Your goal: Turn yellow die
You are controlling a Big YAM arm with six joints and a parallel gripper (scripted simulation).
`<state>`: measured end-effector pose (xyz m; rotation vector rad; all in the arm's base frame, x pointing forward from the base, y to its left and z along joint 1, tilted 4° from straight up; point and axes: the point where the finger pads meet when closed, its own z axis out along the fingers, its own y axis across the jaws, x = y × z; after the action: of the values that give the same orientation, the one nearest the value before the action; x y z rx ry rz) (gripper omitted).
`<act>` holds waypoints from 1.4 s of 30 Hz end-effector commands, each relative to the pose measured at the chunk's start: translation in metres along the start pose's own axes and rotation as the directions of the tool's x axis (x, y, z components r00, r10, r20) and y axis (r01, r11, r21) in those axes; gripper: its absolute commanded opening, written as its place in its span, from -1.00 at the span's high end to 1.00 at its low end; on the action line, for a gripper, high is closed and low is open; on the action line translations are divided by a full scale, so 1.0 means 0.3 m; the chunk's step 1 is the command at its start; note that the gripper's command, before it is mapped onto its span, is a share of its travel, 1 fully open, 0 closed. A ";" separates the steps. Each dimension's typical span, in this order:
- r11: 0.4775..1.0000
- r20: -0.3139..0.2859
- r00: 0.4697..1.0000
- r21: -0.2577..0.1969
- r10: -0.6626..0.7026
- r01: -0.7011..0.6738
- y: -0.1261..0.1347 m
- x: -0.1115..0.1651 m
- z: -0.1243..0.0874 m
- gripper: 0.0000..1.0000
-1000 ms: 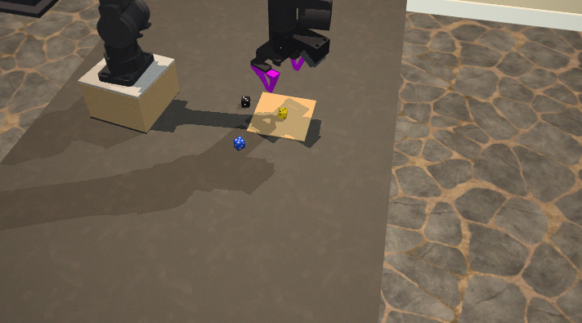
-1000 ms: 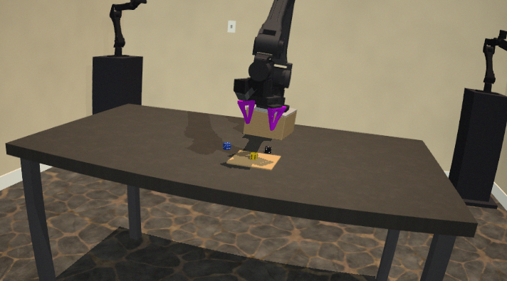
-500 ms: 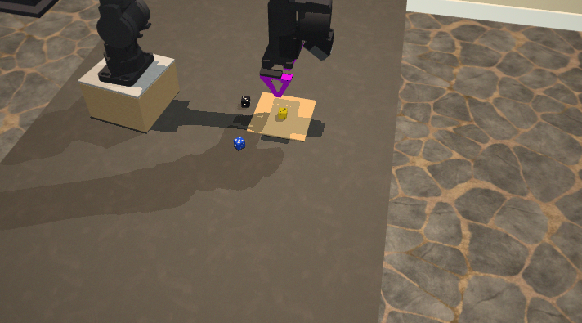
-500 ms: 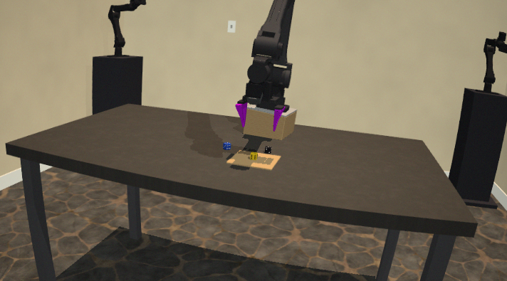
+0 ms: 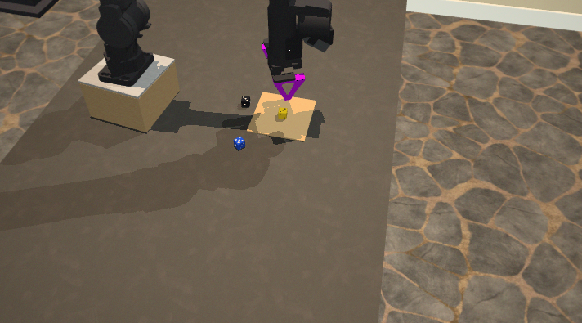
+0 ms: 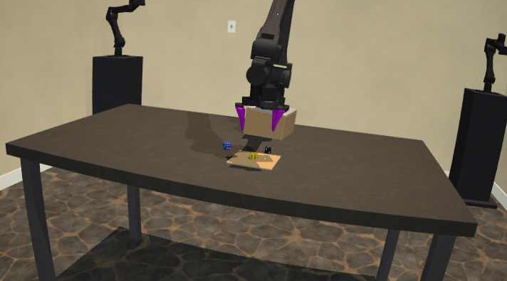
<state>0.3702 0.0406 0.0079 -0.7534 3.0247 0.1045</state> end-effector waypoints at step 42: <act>0.623 0.012 0.623 0.017 -0.782 0.782 -0.027 -0.006 0.035 0.32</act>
<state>0.3713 0.0367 -0.0037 -1.9694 2.3774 0.0777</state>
